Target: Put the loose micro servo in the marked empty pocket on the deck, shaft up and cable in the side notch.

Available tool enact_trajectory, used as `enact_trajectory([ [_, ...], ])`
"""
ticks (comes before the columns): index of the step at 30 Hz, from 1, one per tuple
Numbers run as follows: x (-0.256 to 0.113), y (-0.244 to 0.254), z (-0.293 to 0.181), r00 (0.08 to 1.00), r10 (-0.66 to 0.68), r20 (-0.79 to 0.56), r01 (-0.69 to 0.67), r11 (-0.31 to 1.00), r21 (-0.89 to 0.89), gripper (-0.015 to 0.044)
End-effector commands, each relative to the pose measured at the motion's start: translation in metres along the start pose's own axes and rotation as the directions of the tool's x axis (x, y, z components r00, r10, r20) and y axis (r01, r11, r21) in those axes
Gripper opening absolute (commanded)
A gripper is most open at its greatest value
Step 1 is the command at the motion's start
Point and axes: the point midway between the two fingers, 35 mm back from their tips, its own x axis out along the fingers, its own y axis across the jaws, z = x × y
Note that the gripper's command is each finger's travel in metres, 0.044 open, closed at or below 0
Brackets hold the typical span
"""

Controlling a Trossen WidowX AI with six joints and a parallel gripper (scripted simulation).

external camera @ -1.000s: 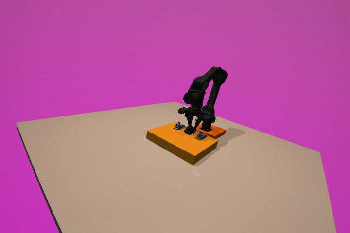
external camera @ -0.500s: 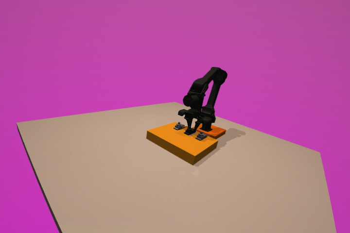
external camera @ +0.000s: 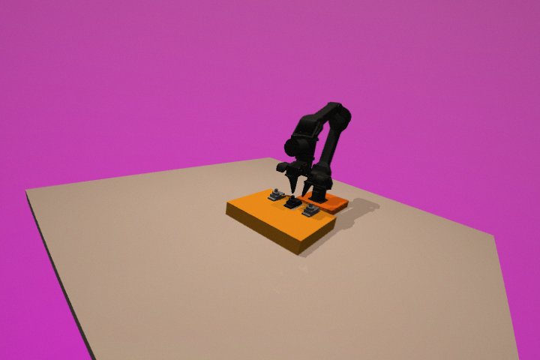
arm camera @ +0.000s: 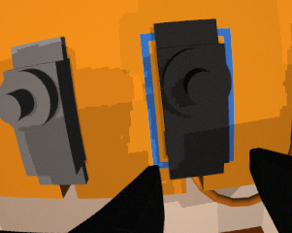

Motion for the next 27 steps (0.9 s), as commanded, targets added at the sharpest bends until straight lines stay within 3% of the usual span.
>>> enact_trajectory([
  [1,-0.009,0.0,0.0,1.0,0.0,0.008,0.0,1.0,0.003,0.0187],
  [2,-0.009,0.0,0.0,1.0,0.0,0.008,0.0,1.0,0.003,0.0187],
  [12,-0.05,-0.004,0.064,1.0,0.0,0.015,0.0,1.0,0.002,0.044],
  [18,-0.074,-0.007,0.111,1.0,0.0,0.018,0.0,1.0,0.003,0.044],
  [22,-0.081,-0.007,0.112,1.0,0.0,0.02,0.0,1.0,0.003,0.044],
  [27,-0.115,-0.007,0.103,1.0,-0.001,0.025,0.001,1.0,0.001,0.044],
])
